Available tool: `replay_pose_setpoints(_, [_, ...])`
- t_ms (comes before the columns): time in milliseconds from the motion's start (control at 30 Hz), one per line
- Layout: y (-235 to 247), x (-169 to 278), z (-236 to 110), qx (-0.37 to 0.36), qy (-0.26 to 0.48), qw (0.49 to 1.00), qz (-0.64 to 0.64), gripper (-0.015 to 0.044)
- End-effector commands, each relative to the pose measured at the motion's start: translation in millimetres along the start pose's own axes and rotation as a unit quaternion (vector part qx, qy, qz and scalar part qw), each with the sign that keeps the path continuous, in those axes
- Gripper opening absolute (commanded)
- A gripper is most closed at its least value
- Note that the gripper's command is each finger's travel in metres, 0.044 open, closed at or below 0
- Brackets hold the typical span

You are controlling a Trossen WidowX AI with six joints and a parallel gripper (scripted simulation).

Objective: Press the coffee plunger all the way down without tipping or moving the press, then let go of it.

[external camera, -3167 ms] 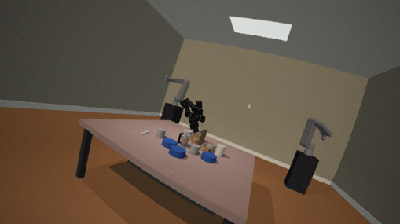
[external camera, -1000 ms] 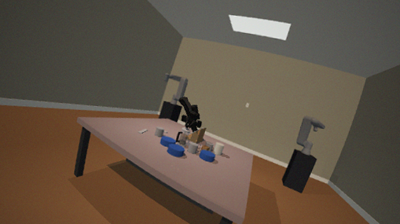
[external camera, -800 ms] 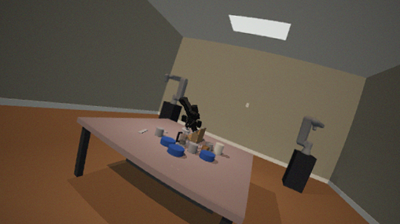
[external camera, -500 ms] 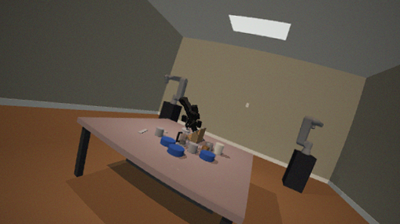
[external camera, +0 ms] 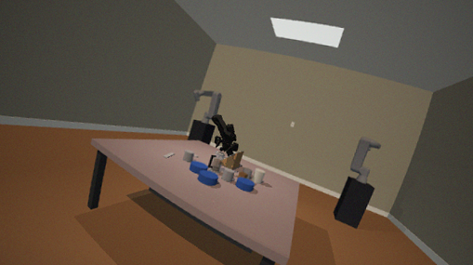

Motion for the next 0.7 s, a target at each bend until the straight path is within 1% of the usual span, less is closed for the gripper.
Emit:
replay_pose_setpoints(0, [1.1,-1.2,-1.1,-0.003,0.001,1.0,0.001,0.044])
replay_pose_setpoints(100, [5.0,-12.7,-11.1,-0.004,0.005,1.0,0.002,0.044])
replay_pose_setpoints(333, [5.3,-54.5,-61.7,0.0,0.007,1.0,-0.002,0.044])
replay_pose_setpoints(667, [5.0,-55.1,-63.2,0.0,0.006,1.0,-0.002,0.044])
Point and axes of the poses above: the point midway between the two fingers, 35 mm back from their tips, its own z axis out along the fingers, its own y axis across the jaws, x = y × z, the point moved 6 cm from there along -z, back along the fingers, and after that the axes turned 13 degrees about z, right-handed, at the moved point
